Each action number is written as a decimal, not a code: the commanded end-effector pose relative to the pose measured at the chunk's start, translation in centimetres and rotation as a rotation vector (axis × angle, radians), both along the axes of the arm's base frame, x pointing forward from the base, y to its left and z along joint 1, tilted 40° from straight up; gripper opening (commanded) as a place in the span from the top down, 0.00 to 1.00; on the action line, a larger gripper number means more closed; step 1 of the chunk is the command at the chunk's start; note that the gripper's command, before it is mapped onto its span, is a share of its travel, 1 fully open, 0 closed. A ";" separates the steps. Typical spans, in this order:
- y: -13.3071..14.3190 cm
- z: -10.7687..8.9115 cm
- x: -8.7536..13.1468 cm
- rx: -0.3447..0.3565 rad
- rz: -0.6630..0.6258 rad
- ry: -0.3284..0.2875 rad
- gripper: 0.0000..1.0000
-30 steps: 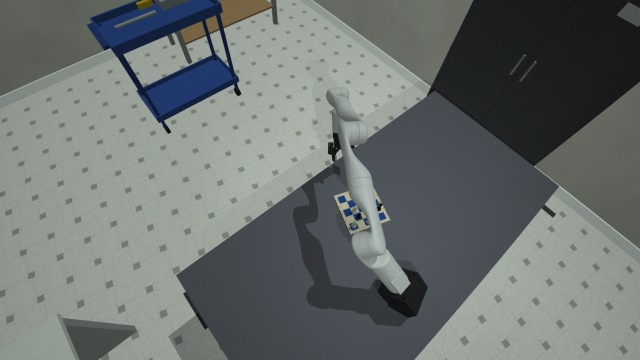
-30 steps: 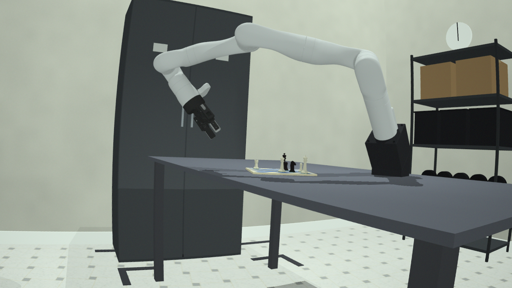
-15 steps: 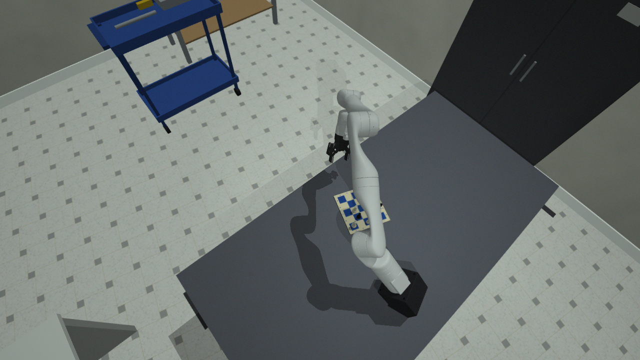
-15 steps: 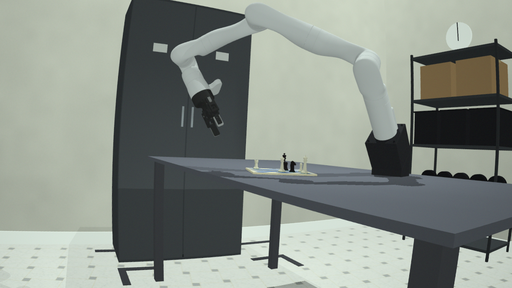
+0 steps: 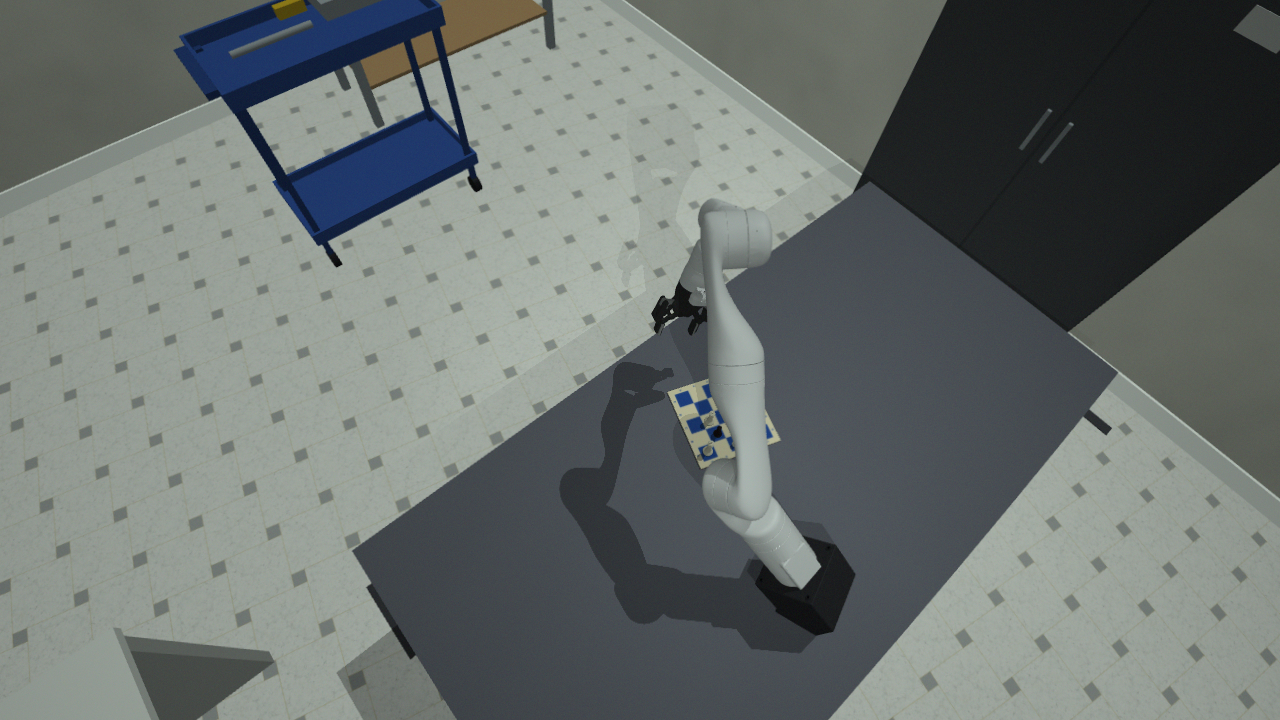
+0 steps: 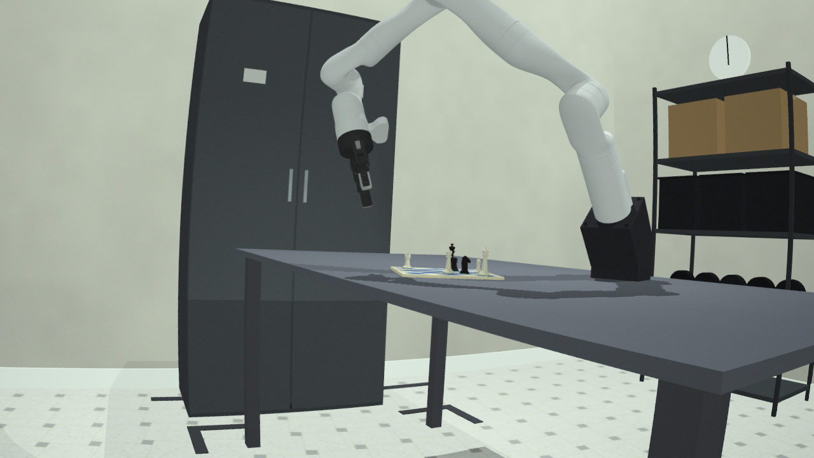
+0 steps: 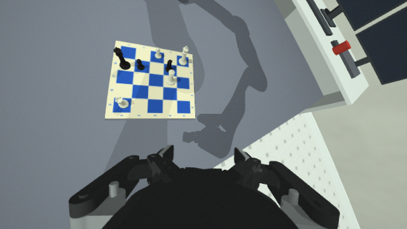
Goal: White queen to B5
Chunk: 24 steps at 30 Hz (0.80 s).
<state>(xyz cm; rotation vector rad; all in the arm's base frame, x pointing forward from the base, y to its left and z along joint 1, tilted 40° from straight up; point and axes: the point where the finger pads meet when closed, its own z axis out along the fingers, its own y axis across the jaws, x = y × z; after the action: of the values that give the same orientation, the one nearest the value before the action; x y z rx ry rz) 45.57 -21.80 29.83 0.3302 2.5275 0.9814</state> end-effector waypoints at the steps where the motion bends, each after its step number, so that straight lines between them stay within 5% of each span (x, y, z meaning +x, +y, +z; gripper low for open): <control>1: -0.3 0.1 -2.9 -0.011 -0.096 -0.001 0.00; 24: 3.2 -7.0 -12.0 0.013 -0.560 0.110 0.00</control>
<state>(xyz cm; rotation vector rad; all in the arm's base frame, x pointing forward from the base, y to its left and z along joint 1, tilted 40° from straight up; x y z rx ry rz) 34.54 -18.48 23.03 1.0202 2.3188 0.7975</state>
